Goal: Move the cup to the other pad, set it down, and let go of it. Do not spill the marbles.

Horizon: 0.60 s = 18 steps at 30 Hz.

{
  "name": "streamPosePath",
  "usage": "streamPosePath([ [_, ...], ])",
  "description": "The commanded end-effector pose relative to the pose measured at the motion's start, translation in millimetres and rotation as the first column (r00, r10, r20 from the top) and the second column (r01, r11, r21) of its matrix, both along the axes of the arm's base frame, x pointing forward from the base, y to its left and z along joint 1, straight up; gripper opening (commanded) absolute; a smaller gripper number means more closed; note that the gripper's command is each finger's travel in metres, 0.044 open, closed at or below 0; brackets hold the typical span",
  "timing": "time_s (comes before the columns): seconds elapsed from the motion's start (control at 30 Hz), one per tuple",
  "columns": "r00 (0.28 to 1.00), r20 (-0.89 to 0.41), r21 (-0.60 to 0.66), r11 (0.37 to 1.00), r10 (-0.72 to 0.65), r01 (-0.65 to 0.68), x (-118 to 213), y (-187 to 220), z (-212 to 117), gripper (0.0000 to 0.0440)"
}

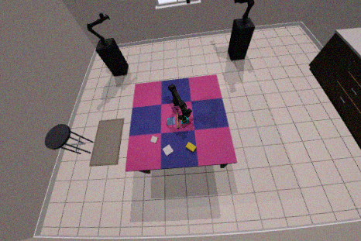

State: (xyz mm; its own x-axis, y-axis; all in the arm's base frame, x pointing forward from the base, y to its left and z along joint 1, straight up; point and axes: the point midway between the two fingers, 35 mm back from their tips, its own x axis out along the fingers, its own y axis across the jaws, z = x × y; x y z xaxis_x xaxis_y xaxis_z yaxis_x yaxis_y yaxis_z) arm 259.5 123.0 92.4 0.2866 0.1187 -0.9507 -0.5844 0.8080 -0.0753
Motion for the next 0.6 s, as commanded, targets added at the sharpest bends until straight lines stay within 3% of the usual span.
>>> streamPosePath([
  [0.0,1.0,0.01,0.025,1.0,-0.003,0.003,-4.2,-0.5,8.4,0.0209],
  [0.33,0.998,0.064,0.075,0.997,-0.015,0.011,-7.6,-1.6,36.9,0.0258],
  [0.43,0.996,0.089,0.089,0.996,-0.019,0.011,-6.6,-2.4,48.7,0.0296],
  [0.57,0.993,0.112,0.103,0.995,-0.031,0.019,-5.0,-4.7,61.8,0.0381],
])
